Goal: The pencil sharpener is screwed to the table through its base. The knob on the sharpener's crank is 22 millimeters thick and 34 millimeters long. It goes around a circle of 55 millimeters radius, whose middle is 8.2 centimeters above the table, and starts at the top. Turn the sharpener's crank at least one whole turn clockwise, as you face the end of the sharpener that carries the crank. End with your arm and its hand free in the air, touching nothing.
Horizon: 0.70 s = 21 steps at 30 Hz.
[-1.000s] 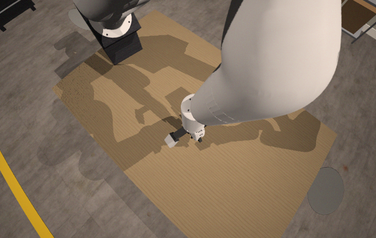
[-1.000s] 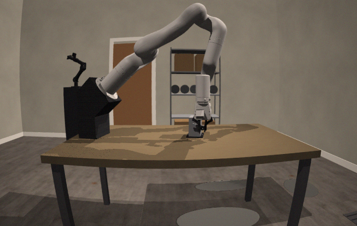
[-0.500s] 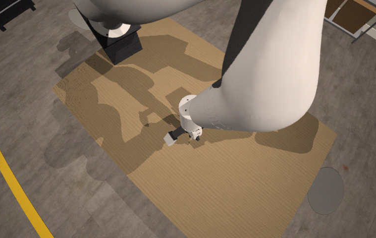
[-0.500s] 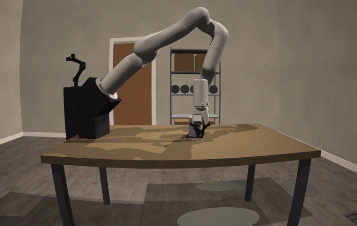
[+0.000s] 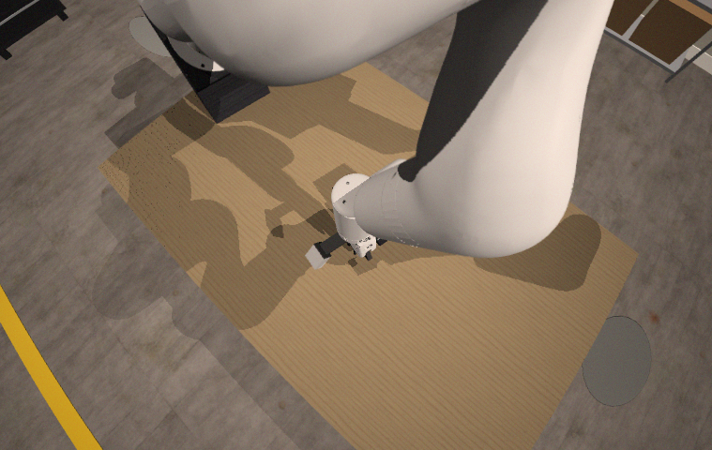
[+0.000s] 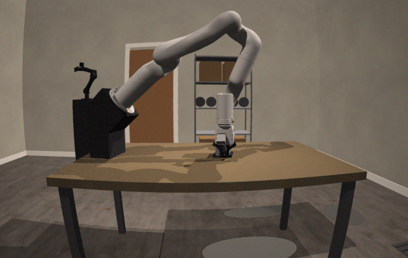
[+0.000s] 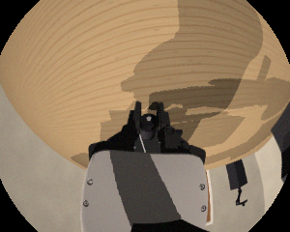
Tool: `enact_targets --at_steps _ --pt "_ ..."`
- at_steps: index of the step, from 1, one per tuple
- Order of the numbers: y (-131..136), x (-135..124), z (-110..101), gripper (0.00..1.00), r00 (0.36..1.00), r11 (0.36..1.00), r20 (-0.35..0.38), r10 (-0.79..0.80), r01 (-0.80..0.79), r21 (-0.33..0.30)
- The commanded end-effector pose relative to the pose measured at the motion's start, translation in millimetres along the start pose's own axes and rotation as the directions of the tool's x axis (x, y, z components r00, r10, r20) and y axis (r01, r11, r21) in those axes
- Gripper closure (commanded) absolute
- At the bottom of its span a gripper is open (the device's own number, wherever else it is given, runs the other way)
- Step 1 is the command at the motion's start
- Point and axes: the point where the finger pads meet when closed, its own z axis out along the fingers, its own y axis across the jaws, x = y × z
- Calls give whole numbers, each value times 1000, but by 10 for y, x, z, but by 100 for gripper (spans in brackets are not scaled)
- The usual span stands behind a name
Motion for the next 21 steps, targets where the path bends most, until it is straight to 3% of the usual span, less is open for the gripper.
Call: enact_targets --at_steps 1,21 --pt "35 -1 13 100 1000 1000 0 0 0 2" --pt "56 -1 19 100 1000 1000 0 0 0 2"
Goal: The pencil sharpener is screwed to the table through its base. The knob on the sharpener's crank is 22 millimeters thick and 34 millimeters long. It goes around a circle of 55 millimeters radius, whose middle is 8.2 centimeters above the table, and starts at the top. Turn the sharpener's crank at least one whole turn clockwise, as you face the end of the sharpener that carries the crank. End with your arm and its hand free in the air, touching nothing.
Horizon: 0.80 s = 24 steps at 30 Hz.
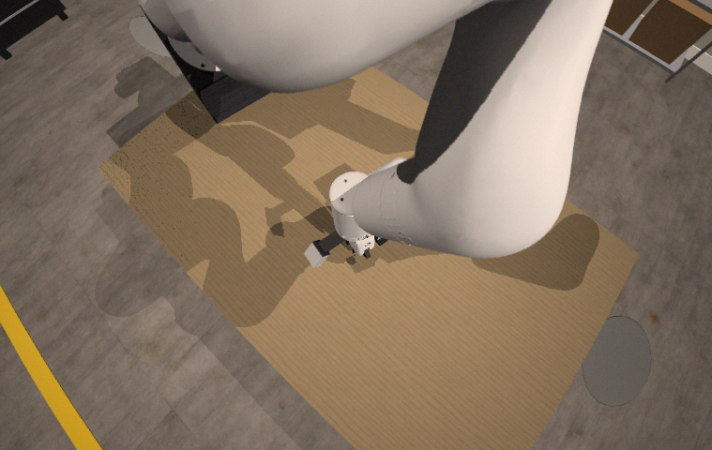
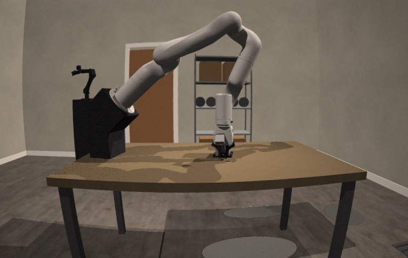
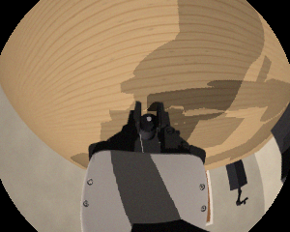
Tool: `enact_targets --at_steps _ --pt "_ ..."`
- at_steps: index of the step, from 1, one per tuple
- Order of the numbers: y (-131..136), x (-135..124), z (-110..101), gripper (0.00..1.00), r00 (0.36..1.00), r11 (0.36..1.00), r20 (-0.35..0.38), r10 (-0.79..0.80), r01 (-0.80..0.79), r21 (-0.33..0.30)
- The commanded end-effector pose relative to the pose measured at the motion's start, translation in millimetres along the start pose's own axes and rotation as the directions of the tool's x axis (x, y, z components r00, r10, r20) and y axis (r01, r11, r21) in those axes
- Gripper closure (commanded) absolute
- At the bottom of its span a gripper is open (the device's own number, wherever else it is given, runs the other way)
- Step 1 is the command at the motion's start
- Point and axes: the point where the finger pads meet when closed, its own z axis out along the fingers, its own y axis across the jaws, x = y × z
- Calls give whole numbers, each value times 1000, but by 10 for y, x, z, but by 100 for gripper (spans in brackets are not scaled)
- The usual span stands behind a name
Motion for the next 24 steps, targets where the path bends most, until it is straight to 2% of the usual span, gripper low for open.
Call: enact_targets --at_steps 1,13,24 --pt "-4 0 -2 100 1000 1000 0 0 0 1" --pt "33 0 4 100 1000 1000 0 0 0 1" --pt "194 0 4 100 1000 1000 0 0 0 1"
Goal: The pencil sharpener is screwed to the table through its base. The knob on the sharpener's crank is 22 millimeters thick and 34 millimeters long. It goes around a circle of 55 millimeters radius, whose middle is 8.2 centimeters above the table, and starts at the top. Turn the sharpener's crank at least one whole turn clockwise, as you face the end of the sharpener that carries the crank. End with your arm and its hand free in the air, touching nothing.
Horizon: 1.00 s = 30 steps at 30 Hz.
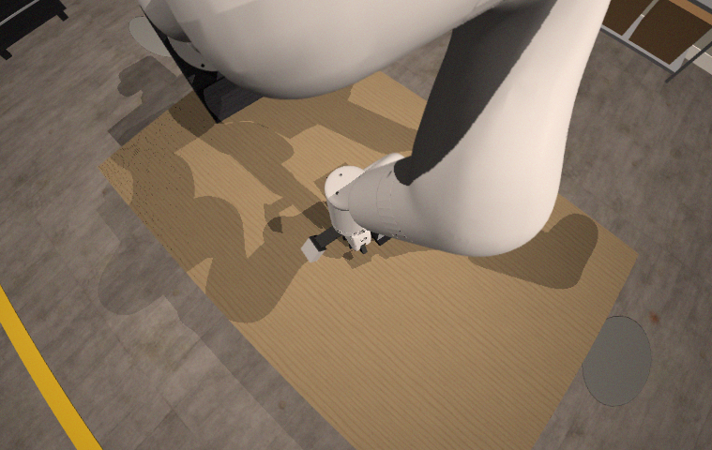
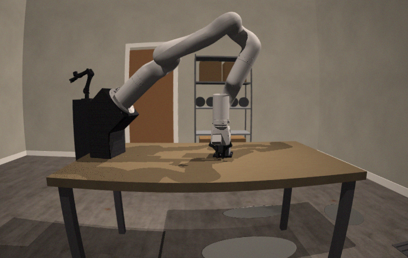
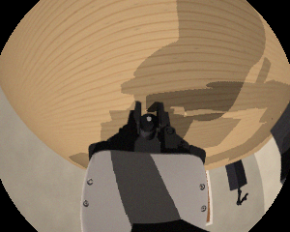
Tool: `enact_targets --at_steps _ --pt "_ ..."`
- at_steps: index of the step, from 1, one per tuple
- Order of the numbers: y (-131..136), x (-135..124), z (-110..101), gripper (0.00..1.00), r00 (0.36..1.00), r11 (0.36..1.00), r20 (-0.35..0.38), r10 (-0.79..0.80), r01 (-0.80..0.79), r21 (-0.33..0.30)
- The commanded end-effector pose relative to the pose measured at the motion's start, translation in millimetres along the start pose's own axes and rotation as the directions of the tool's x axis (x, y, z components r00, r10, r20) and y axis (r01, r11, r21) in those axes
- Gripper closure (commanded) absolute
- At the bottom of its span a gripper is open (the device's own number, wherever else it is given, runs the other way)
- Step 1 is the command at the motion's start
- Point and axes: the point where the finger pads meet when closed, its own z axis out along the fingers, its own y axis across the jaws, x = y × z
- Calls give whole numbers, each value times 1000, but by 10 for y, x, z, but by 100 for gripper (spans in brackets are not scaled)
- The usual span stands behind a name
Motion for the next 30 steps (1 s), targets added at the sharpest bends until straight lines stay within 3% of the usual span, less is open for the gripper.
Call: enact_targets --at_steps 1,16,30 --pt "50 -1 -6 100 1000 1000 0 0 0 1" --pt "365 -1 -170 100 1000 1000 0 0 0 1" --pt "472 -1 -336 100 1000 1000 0 0 0 1"
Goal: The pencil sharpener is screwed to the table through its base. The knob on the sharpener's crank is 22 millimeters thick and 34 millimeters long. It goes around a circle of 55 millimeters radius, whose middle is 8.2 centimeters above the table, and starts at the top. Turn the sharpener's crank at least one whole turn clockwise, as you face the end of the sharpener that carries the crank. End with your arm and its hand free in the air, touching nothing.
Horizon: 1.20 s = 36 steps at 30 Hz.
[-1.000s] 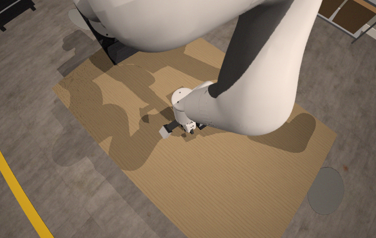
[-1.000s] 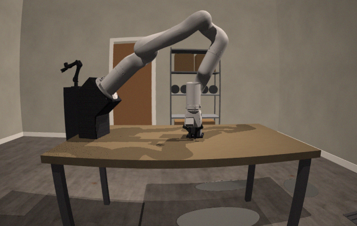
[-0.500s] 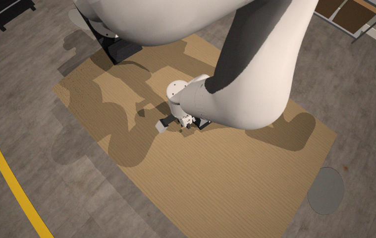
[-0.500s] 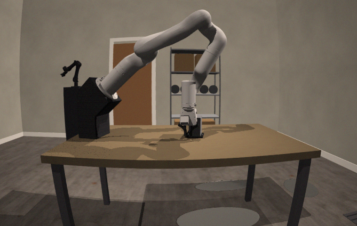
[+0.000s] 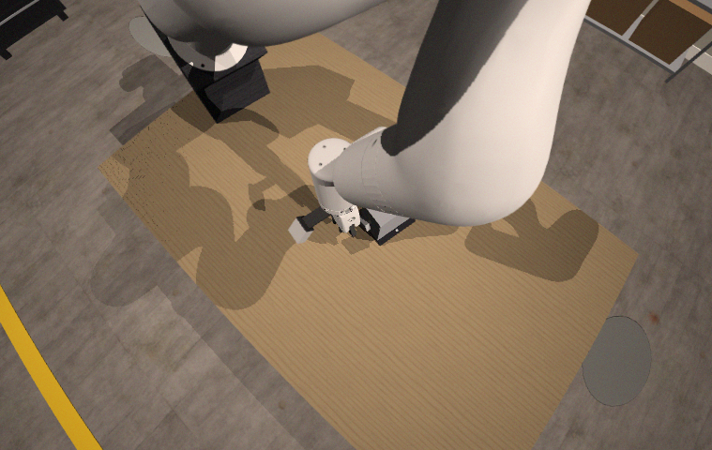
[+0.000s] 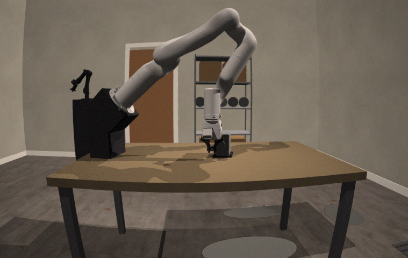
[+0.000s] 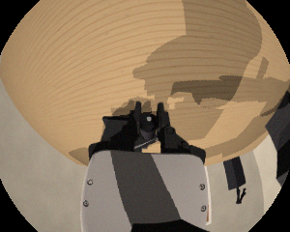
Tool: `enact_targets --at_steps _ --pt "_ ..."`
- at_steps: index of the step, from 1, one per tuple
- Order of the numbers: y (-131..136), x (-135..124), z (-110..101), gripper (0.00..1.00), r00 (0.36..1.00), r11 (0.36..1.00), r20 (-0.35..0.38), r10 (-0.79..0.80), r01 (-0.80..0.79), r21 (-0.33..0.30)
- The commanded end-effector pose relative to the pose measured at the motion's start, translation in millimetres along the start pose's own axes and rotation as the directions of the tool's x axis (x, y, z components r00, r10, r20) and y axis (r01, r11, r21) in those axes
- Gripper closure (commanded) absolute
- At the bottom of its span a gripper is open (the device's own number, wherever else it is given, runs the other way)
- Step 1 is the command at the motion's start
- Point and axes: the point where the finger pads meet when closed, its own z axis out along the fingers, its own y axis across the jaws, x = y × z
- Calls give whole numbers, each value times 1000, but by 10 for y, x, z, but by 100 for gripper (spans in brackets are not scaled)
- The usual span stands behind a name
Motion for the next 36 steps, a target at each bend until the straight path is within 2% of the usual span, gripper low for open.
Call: enact_targets --at_steps 1,36 --pt "23 0 -55 100 1000 1000 0 0 0 0" --pt "46 0 -123 100 1000 1000 0 0 0 0"
